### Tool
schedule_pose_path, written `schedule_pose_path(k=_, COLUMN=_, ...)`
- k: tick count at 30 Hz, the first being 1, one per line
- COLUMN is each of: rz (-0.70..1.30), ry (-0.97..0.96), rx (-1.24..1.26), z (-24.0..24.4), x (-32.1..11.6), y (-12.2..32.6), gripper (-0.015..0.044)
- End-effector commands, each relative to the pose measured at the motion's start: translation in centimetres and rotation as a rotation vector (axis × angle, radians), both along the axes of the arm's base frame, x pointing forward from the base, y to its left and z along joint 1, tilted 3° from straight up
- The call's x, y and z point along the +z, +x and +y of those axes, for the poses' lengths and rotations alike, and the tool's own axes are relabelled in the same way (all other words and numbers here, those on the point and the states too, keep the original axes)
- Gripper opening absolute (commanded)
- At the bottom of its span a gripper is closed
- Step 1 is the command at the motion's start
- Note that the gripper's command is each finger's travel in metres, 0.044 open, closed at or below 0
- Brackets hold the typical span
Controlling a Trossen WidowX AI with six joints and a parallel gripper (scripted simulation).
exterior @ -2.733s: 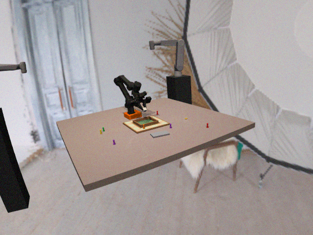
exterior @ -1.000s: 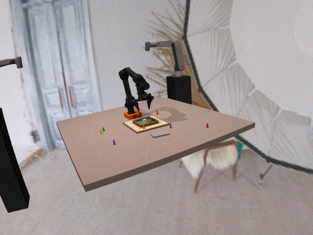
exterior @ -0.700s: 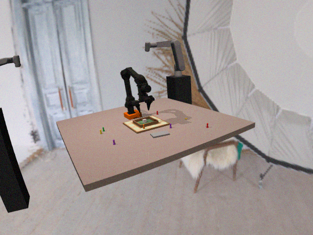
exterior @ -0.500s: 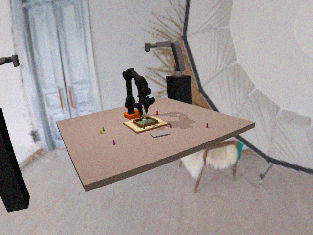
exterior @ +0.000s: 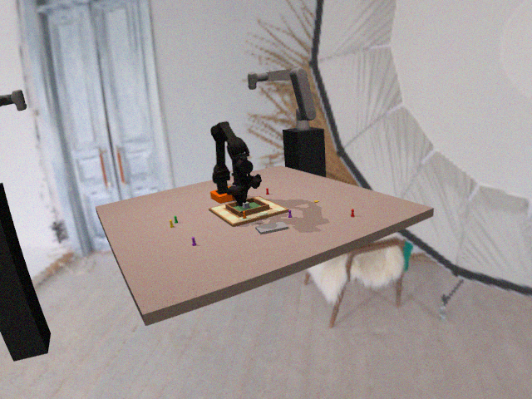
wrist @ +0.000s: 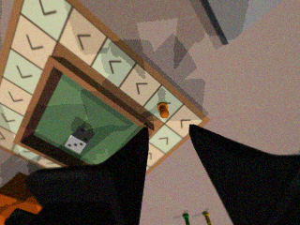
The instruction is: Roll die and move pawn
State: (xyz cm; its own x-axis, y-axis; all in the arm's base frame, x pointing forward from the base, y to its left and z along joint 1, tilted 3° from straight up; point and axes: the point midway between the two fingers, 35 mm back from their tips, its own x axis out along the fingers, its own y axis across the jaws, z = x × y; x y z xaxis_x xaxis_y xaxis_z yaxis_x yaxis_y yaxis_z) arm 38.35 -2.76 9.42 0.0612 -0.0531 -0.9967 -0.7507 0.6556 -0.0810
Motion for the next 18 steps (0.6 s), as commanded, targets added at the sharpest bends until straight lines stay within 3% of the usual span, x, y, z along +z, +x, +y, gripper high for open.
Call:
schedule_pose_path(k=1, rz=-0.003, ry=0.004, rx=0.008, z=0.1, x=-0.9, y=0.3, gripper=0.02)
schedule_pose_path(k=18, rz=-0.003, ry=0.004, rx=0.008, z=0.0, x=-2.9, y=0.4, gripper=0.02)
